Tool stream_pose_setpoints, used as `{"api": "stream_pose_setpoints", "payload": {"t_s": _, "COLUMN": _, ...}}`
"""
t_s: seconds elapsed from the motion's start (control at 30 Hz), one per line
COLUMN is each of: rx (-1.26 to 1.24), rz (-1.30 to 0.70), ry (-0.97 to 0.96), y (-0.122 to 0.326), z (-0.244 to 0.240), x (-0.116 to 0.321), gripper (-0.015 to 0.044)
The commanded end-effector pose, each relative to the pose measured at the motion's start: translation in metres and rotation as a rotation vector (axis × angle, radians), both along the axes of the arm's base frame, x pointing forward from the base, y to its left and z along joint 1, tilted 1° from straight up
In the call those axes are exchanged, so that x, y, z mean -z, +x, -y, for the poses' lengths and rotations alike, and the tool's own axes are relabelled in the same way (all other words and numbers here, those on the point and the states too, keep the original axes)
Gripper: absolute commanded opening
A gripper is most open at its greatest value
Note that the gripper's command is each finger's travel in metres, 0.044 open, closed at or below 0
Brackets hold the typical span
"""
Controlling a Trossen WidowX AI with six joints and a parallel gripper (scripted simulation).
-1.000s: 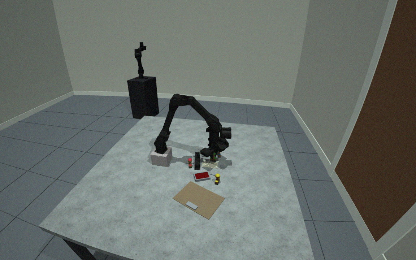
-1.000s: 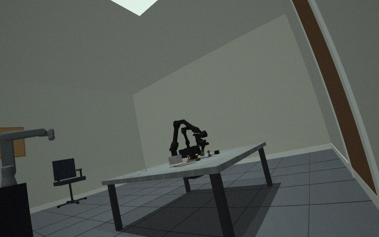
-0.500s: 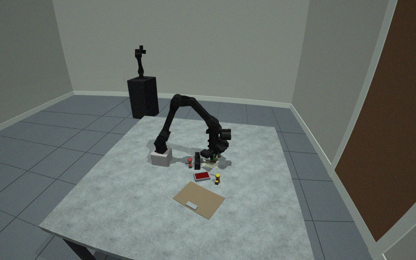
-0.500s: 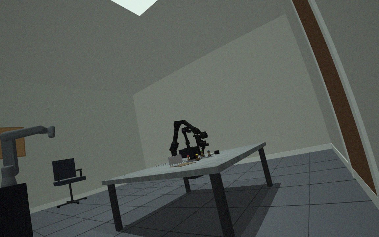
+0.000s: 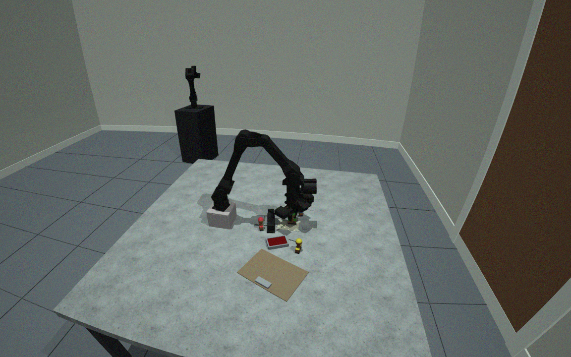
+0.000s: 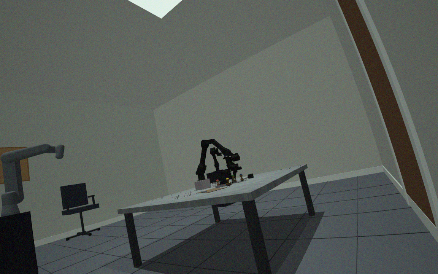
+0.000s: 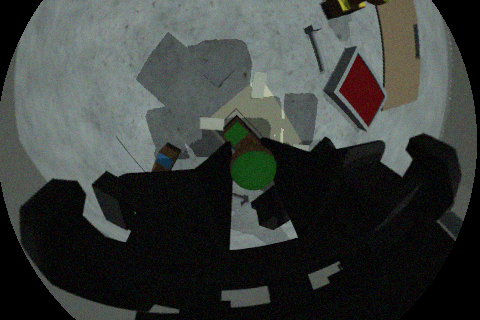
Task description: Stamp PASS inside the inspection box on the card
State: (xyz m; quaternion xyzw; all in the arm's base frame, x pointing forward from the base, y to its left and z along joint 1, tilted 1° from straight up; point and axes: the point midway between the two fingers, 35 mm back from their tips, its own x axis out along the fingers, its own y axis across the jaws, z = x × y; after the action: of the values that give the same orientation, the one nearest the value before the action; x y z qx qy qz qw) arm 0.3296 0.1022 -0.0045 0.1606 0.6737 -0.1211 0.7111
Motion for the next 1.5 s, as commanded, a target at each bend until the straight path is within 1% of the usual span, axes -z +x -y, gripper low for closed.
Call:
{"api": "stream_pose_setpoints", "payload": {"t_s": 0.0, "rx": 0.005, "rz": 0.0, "ry": -0.004, "y": 0.0002, "z": 0.0006, "x": 0.0013, "gripper": 0.0}}
{"api": "stream_pose_setpoints", "payload": {"t_s": 1.47, "rx": 0.005, "rz": 0.001, "ry": -0.005, "y": 0.0005, "z": 0.0005, "x": 0.0068, "gripper": 0.0}}
